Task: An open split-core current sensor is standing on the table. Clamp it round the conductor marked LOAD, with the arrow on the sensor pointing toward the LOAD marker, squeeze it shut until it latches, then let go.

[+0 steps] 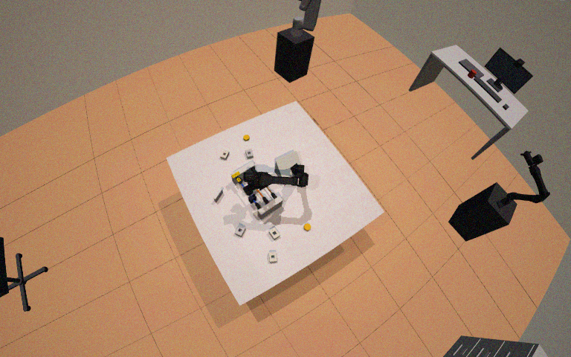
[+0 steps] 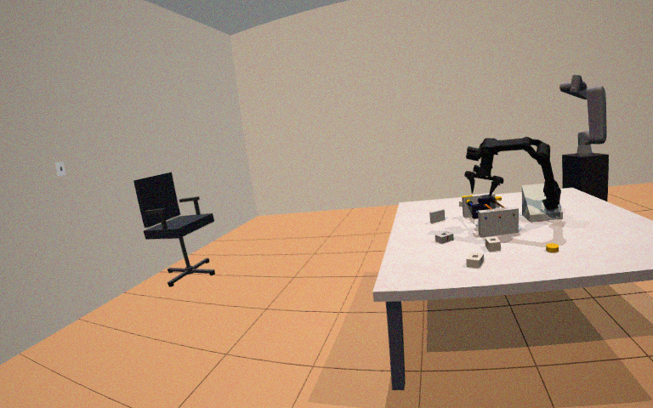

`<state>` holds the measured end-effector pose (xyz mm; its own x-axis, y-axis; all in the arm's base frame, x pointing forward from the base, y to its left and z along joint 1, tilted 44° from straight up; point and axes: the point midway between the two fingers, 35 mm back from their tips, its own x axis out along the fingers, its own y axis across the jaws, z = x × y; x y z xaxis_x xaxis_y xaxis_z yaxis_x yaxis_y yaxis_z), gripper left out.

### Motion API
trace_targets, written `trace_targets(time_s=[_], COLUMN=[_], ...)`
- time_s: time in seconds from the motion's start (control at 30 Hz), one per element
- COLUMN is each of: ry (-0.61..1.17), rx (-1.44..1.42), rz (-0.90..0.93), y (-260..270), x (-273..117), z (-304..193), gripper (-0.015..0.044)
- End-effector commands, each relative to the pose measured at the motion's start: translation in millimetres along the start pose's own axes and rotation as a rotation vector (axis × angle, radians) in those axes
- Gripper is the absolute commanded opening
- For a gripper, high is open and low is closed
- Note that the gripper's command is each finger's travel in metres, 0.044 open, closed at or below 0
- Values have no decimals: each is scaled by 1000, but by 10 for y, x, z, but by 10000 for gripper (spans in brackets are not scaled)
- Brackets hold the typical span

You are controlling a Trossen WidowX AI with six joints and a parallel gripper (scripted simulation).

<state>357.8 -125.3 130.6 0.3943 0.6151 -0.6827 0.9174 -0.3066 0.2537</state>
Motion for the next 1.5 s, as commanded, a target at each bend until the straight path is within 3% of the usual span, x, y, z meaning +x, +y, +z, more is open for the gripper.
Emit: trace_targets(time_s=[0.0, 1.13, 1.47], ry=[3, 1, -61], rx=[-5, -16, -900], rz=[8, 11, 426], y=[4, -1, -223], x=[-31, -23, -84], z=[-14, 10, 609], gripper=[440, 440, 440])
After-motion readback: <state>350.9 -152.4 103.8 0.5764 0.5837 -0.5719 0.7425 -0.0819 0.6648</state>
